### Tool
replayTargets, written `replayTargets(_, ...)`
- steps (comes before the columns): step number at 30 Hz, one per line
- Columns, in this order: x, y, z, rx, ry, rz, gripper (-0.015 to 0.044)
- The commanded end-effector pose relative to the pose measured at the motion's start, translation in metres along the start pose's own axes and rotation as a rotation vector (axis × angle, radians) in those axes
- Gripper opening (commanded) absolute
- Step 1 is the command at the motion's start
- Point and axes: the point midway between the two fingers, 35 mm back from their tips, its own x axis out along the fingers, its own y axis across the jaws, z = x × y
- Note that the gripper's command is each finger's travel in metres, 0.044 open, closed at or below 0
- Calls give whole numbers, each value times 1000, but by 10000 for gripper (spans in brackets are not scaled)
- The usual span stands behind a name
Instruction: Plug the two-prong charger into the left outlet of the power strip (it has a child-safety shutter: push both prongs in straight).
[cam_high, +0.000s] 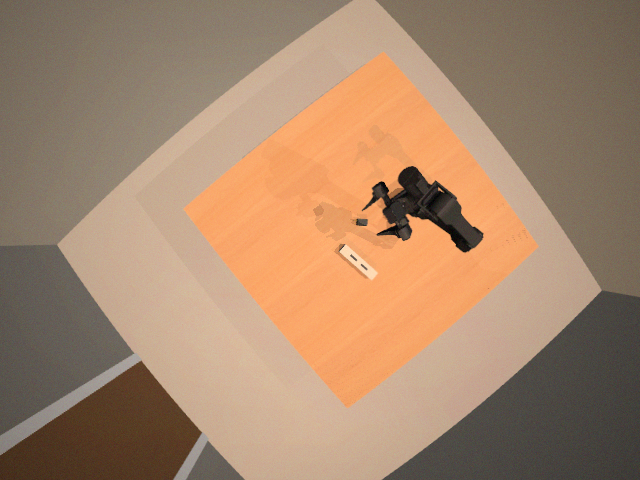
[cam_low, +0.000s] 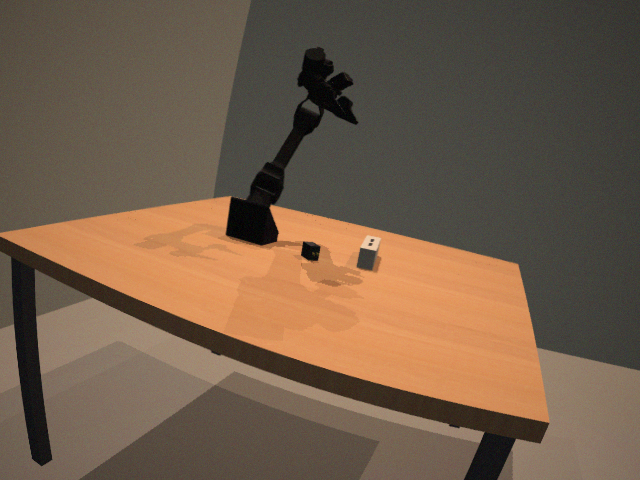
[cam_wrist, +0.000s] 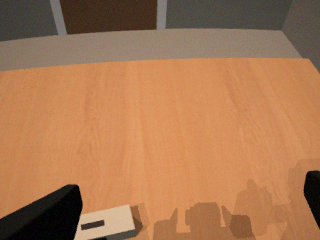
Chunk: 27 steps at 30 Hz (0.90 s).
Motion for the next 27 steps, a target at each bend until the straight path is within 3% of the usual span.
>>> replayTargets(1,20,-4,-14,69,67,19,440)
replayTargets(27,128,4,-132,388,565,17,440)
